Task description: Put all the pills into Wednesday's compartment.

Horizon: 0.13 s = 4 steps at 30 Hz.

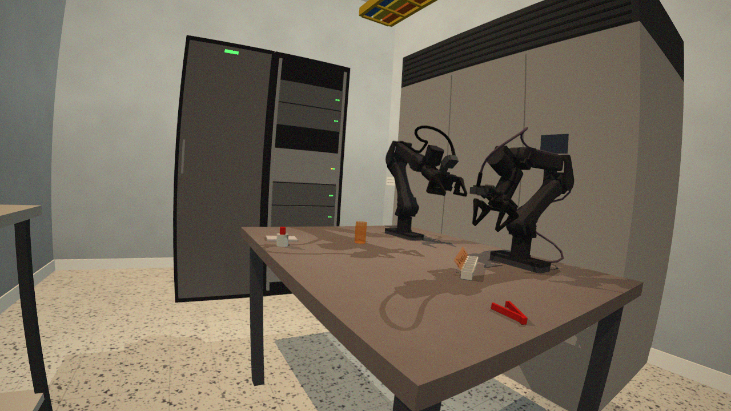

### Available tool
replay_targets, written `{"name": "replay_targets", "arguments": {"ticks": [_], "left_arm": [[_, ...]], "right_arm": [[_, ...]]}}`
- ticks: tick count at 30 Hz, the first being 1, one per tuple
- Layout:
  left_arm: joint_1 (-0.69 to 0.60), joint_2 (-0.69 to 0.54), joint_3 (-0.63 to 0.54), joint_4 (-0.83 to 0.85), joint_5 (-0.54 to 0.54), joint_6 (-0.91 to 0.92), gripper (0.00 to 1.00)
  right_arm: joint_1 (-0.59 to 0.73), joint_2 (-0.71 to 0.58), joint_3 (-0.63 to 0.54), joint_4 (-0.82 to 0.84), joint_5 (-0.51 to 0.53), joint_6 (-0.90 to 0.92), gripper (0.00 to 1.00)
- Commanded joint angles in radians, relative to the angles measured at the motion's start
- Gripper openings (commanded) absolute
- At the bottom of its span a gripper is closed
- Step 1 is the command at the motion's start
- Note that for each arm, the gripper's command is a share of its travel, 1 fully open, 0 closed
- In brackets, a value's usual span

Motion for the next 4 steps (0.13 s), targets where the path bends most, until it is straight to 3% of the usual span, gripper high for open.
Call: {"name": "replay_targets", "arguments": {"ticks": [1,4], "left_arm": [[-0.009,-0.027,0.012,0.012,-0.001,-0.007,1.0],[-0.009,-0.027,0.012,0.012,-0.001,-0.007,1.0]], "right_arm": [[0.003,-0.017,0.005,0.006,0.004,-0.001,1.0],[0.003,-0.017,0.005,0.006,0.004,-0.001,1.0]]}}
